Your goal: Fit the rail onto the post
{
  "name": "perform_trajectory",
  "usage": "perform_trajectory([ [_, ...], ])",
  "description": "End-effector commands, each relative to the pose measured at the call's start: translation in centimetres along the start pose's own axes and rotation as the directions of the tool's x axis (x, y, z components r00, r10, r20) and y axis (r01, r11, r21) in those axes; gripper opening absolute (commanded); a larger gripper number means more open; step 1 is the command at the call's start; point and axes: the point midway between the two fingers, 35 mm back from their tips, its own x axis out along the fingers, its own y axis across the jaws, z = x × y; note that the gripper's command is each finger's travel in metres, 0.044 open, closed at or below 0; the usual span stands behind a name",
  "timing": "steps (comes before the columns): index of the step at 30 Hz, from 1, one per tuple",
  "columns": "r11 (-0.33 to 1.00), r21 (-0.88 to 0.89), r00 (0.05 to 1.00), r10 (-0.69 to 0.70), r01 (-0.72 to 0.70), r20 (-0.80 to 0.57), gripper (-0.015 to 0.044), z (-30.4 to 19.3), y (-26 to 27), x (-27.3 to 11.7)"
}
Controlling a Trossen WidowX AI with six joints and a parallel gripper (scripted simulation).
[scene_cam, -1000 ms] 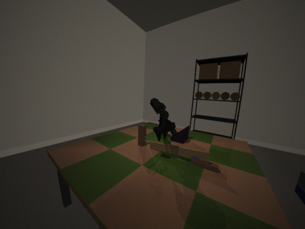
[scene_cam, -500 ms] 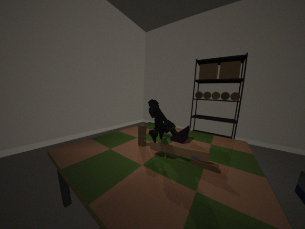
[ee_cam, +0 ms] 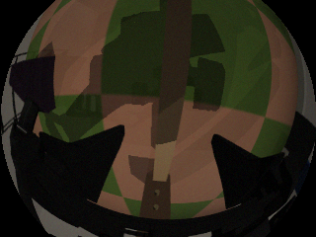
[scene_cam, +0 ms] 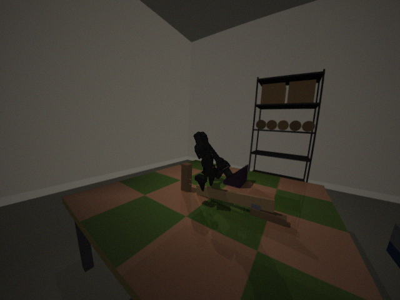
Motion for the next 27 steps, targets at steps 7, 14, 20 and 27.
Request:
perform_trajectory([
  [7,1.0,-0.006,1.0,0.003,-0.003,-0.009,0.044,-0.1,0.2,1.8],
  [14,1.0,-0.006,1.0,0.003,-0.003,-0.01,0.044,-0.2,0.2,2.9],
  [20,1.0,-0.006,1.0,0.003,-0.003,-0.011,0.044,-0.2,0.3,3.8],
  [27,1.0,-0.006,1.0,0.003,-0.003,-0.012,0.0361,-0.3,0.4,4.2],
])
